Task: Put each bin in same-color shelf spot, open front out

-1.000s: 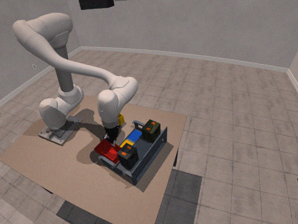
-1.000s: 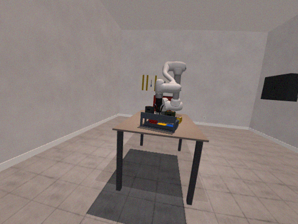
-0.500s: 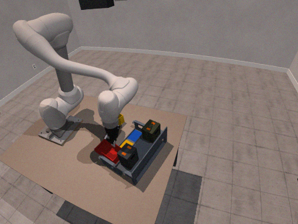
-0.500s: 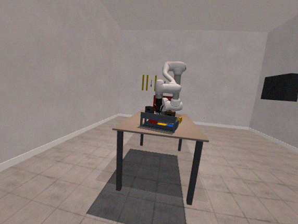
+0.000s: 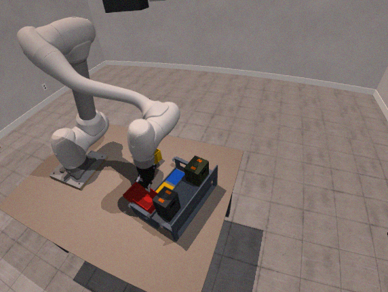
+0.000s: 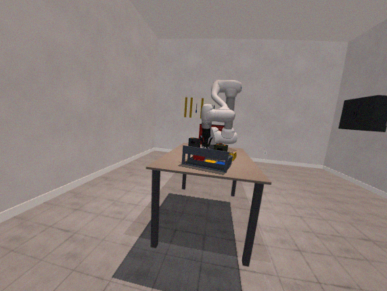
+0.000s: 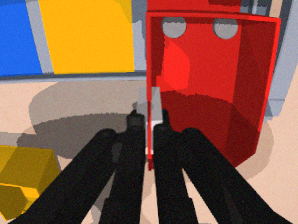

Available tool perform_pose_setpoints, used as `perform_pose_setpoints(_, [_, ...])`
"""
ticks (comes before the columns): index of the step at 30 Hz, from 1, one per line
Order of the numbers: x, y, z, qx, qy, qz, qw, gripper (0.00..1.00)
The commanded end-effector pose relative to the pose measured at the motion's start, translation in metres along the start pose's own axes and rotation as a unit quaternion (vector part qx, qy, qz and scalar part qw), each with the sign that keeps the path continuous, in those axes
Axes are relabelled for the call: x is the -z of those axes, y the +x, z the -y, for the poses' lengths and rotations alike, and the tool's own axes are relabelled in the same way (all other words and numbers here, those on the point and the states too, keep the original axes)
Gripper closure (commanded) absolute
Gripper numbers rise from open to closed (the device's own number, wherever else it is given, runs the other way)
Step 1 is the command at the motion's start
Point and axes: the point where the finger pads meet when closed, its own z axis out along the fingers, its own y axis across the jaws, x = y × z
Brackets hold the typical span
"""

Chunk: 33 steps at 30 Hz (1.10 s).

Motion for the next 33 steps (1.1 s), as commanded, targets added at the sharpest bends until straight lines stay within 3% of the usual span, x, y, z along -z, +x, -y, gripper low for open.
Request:
perform_pose_setpoints(1, [-0.0002, 0.0, 0.0, 0.0, 0.0, 0.0, 1.0, 0.9])
perform_pose_setpoints(33, [-0.0031, 0.0006, 0.0, 0.0, 0.0, 0.0, 1.0, 0.9])
